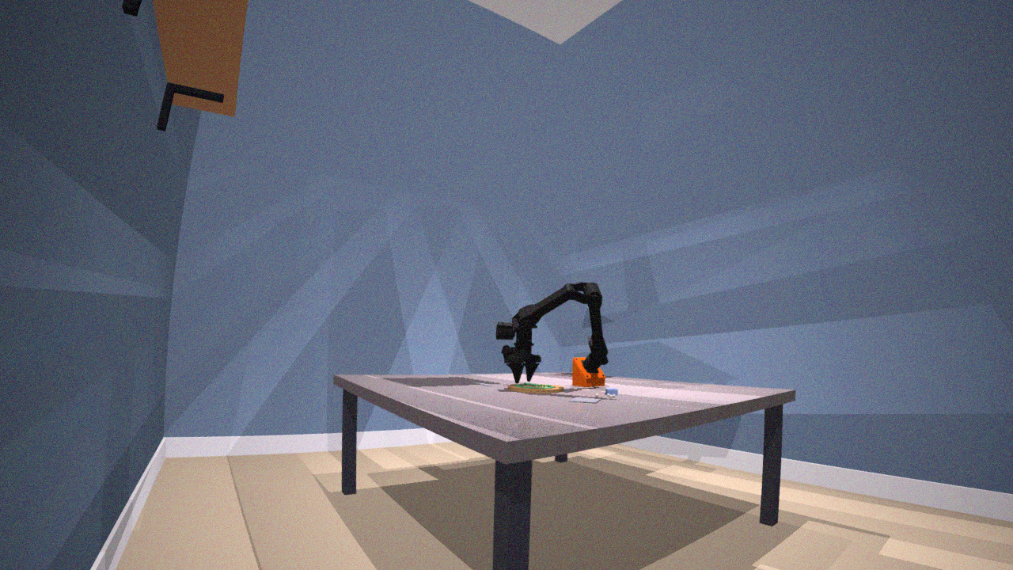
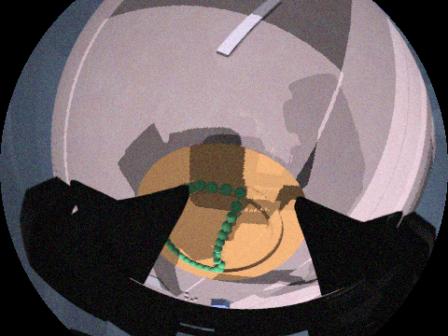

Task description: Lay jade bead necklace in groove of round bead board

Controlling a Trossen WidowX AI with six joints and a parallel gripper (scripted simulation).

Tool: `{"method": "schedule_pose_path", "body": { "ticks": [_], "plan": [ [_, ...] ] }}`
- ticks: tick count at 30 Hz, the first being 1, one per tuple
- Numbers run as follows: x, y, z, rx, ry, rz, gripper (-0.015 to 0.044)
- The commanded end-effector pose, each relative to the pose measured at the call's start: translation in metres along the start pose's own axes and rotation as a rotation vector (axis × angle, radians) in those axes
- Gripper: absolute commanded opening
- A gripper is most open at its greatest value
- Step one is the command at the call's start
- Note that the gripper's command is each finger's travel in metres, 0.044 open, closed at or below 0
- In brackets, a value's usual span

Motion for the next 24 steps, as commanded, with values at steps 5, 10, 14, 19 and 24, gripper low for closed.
{"method": "schedule_pose_path", "body": {
  "ticks": [5, 10, 14, 19, 24],
  "plan": [
    [0.000, 0.000, 0.001, -0.001, 0.001, 0.006, 0.0440],
    [0.000, 0.000, 0.001, -0.001, 0.001, 0.006, 0.0440],
    [0.000, 0.000, 0.001, -0.001, 0.001, 0.006, 0.0440],
    [0.001, 0.001, 0.005, -0.001, 0.001, -0.020, 0.0387],
    [0.005, 0.010, 0.032, -0.002, 0.001, -0.187, 0.0256]
  ]
}}
Point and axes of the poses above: the point midway between the two fingers, 35 mm back from their tips, its own z axis back along the fingers, its own x axis across the jaws, y = z × x, the point moved 2 cm from there along z, back along the fingers, and after that the axes turned 3 degrees about z, right-handed, at the moved point
